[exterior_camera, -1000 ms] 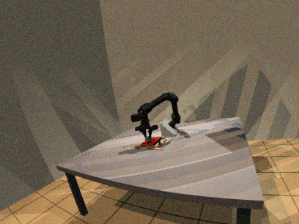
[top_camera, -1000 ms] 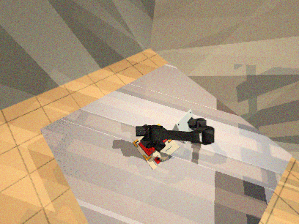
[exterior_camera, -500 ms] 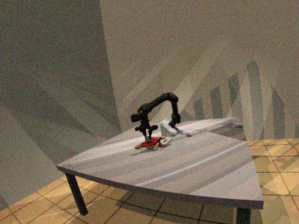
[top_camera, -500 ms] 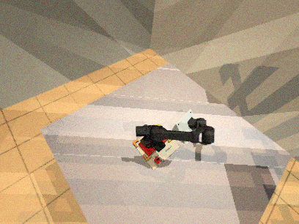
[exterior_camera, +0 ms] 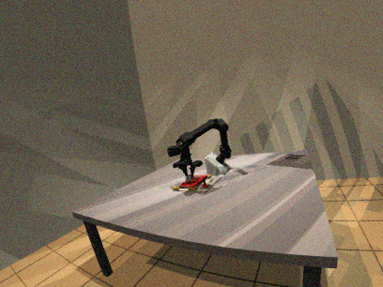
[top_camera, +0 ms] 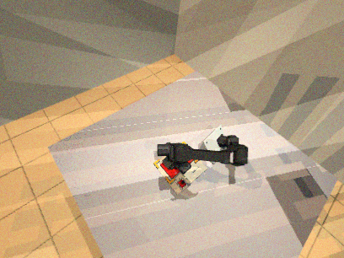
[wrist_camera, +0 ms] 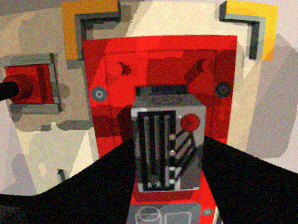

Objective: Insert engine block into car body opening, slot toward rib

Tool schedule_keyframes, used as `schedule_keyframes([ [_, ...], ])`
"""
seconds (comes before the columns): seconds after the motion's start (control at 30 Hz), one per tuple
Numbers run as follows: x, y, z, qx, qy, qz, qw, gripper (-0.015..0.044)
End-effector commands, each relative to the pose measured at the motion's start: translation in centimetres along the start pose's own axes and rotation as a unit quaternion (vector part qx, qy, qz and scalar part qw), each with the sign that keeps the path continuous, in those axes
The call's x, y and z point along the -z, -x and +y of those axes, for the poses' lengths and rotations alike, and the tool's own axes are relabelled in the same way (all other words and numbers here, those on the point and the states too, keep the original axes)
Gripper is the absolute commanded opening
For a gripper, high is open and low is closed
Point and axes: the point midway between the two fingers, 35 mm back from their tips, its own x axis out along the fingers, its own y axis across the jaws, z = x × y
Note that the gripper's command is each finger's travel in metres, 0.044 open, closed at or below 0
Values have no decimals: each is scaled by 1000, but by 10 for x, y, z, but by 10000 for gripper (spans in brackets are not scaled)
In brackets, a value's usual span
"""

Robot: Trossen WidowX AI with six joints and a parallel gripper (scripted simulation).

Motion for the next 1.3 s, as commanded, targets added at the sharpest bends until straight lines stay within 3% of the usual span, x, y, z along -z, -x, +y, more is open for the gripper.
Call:
schedule_keyframes([
  [0.0,0,0,0,0,0,0,1000,160],
  [1.27,0,-1,0,0,0,0,1000,160],
])
